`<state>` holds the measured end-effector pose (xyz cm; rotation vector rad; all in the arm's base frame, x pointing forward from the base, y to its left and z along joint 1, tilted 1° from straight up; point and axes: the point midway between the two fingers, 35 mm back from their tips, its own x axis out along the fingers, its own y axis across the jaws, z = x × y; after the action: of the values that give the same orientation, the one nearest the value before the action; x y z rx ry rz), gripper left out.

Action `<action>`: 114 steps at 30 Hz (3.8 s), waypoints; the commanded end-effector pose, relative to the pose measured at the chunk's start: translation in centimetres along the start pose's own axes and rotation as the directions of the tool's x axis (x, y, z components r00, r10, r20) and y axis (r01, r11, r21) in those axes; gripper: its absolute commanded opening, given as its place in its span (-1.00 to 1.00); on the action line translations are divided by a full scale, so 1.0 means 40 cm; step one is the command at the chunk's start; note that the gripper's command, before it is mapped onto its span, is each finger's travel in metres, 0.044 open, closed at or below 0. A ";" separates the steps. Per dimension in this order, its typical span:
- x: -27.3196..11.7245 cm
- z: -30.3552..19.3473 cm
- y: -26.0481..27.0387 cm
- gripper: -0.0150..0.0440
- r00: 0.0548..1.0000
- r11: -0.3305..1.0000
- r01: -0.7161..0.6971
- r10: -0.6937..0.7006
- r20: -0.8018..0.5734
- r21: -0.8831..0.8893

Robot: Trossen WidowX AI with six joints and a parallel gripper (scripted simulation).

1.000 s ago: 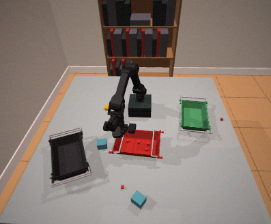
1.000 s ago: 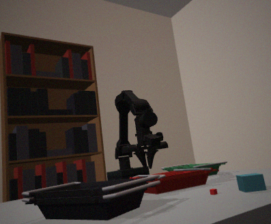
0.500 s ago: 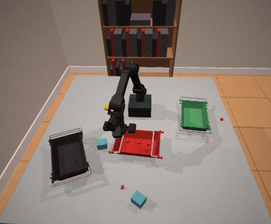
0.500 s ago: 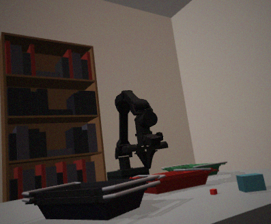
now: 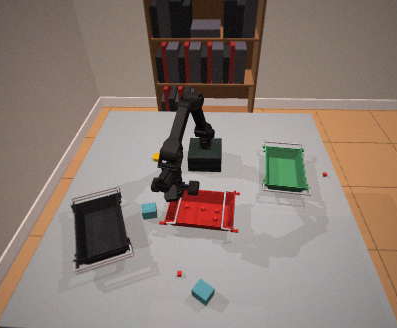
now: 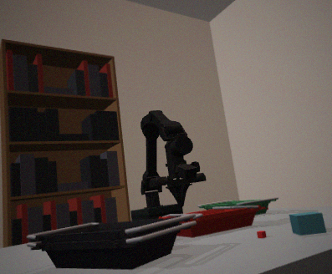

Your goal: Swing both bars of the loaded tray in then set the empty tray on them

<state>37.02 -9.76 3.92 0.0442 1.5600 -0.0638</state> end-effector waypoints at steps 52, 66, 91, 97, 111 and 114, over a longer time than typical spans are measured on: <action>-0.030 0.008 -0.001 0.31 1.000 1.000 0.000 0.000 0.000 0.000; -0.291 0.014 0.015 1.00 1.000 1.000 -0.002 0.002 -0.003 -0.006; -0.095 -0.477 0.886 1.00 0.999 0.999 -0.038 0.038 -0.011 -0.028; -0.050 -0.684 0.941 1.00 0.999 0.999 -0.037 0.037 -0.024 0.021; 0.038 -0.763 0.958 1.00 0.999 0.999 -0.031 0.032 -0.025 0.024; 0.079 -0.764 0.960 1.00 0.999 0.999 -0.031 0.032 -0.025 0.024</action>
<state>9.35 30.91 1.68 0.0957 1.5818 -0.0428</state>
